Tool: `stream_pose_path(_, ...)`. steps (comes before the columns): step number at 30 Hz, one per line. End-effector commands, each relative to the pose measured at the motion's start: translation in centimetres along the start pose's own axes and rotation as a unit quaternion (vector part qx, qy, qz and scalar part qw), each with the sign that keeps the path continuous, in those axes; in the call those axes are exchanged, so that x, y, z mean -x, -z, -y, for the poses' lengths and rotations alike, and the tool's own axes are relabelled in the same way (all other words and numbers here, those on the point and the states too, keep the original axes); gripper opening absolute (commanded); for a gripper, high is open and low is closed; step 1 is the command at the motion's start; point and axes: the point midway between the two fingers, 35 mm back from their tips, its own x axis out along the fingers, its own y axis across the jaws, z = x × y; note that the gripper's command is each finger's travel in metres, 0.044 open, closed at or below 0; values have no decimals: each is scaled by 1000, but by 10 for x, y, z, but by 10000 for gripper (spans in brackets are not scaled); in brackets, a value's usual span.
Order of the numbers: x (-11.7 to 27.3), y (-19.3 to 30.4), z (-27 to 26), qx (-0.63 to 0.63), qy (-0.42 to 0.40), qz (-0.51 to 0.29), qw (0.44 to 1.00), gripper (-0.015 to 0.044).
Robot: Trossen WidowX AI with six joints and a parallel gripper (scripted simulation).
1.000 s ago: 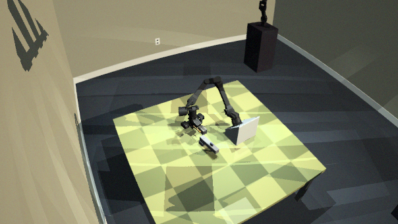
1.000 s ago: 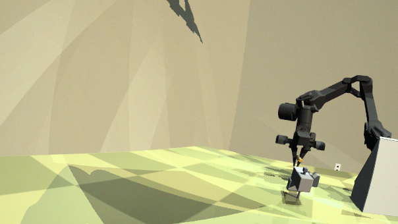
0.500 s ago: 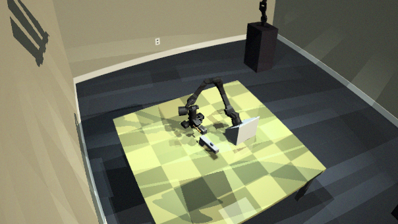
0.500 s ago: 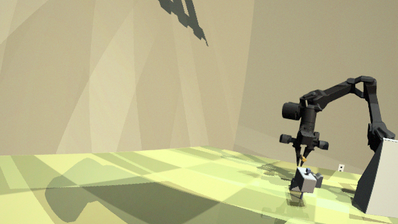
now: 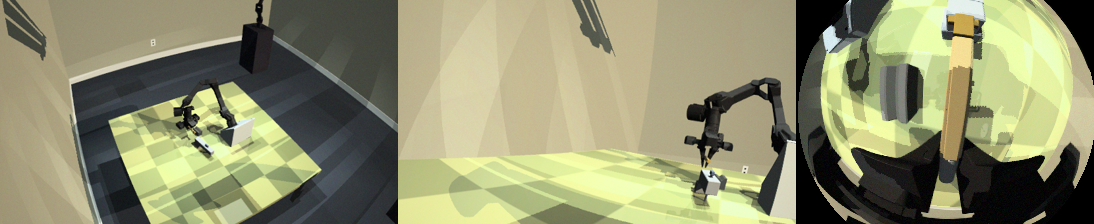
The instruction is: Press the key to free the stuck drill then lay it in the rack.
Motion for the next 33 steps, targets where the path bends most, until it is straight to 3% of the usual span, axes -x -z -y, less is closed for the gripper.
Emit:
stream_pose_path(1, 0, 2, -8, 1, 0, -1, 1000, 0)
stream_pose_path(33, -1, 15, -58, 1, -1, -2, 1000, 0)
